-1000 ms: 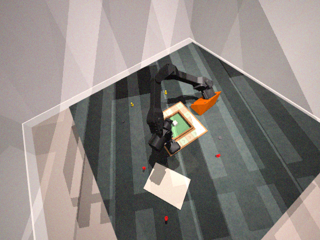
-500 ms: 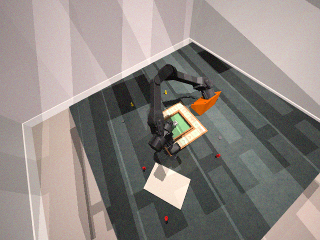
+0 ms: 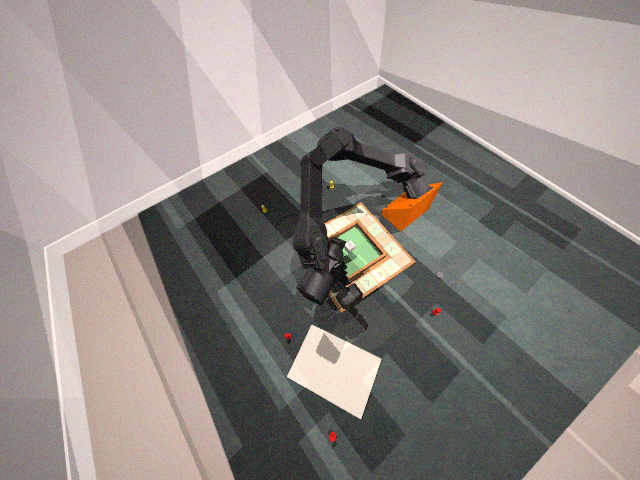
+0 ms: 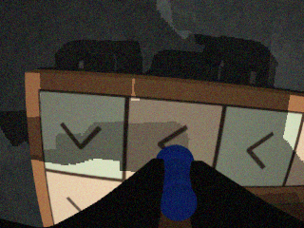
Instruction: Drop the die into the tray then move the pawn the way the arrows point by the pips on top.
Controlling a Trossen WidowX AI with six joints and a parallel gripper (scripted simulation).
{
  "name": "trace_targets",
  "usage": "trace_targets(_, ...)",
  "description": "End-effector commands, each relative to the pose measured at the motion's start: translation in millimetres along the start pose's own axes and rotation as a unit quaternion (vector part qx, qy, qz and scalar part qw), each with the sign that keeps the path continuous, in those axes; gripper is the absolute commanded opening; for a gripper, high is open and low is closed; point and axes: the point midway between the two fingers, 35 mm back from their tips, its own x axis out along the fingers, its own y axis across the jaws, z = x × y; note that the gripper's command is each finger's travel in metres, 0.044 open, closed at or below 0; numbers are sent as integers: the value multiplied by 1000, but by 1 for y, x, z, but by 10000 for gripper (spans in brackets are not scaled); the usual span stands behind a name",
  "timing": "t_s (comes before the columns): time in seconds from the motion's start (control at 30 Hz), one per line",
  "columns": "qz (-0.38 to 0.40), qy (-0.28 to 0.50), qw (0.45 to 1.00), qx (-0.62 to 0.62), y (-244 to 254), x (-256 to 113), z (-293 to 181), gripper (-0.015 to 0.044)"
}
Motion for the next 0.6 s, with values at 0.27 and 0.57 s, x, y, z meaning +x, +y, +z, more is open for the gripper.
trace_targets(0.27,5,-3,1000,2,5,-64,4,0)
trace_targets(0.57,3,-2,1000,2,3,-107,-1,0)
